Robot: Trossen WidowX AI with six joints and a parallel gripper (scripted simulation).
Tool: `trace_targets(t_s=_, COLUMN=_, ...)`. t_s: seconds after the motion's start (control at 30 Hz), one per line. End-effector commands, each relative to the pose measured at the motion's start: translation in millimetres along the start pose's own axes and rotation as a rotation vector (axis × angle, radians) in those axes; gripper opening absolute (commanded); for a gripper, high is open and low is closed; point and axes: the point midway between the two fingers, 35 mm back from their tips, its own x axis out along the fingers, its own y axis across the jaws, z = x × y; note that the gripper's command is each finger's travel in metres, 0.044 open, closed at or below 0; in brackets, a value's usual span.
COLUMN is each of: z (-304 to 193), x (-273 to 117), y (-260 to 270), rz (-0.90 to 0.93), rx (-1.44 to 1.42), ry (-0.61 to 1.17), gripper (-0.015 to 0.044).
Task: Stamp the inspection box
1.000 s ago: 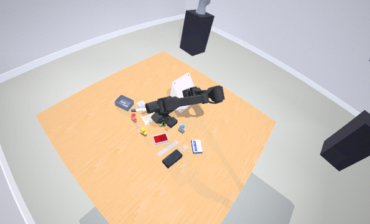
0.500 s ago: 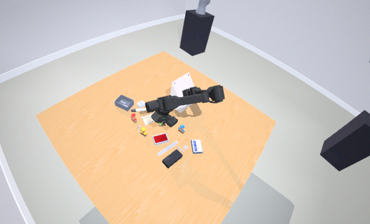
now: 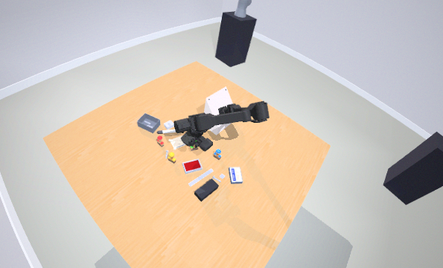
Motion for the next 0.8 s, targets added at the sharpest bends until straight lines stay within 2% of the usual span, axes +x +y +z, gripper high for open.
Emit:
trace_targets(t_s=0.0, z=0, x=-3, y=-1, rz=-0.005, rx=-0.003, ry=0.001, gripper=0.0000)
trace_targets(t_s=0.77, z=0, x=-14, y=-1, rz=-0.007, rx=-0.003, ry=0.002, gripper=0.0000)
